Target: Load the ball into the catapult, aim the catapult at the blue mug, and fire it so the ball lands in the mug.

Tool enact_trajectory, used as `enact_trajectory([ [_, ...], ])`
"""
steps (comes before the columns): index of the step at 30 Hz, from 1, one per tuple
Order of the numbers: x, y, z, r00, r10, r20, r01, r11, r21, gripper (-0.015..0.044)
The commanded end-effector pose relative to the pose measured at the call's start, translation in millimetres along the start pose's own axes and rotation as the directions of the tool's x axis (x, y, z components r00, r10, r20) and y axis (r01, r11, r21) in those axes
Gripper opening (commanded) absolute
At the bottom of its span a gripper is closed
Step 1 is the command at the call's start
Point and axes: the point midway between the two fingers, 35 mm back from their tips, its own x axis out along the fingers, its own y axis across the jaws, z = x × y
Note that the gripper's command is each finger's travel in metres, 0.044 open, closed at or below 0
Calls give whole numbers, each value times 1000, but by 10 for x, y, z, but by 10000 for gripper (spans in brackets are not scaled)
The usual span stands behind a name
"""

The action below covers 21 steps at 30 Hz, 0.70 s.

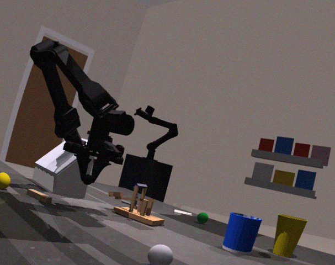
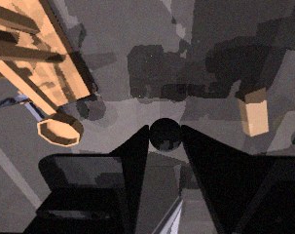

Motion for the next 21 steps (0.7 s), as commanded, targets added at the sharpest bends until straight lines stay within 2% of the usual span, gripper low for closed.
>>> enact_trajectory([
  [1, -242, -11, 17, 1000, 0, 7, 0, 1000, 11, 0],
  [8, -575, -48, -40, 1000, -16, 7, 15, 1000, 12, 0],
  [21, -548, 168, 10, 999, -11, -46, 9, 999, -48, 0],
])
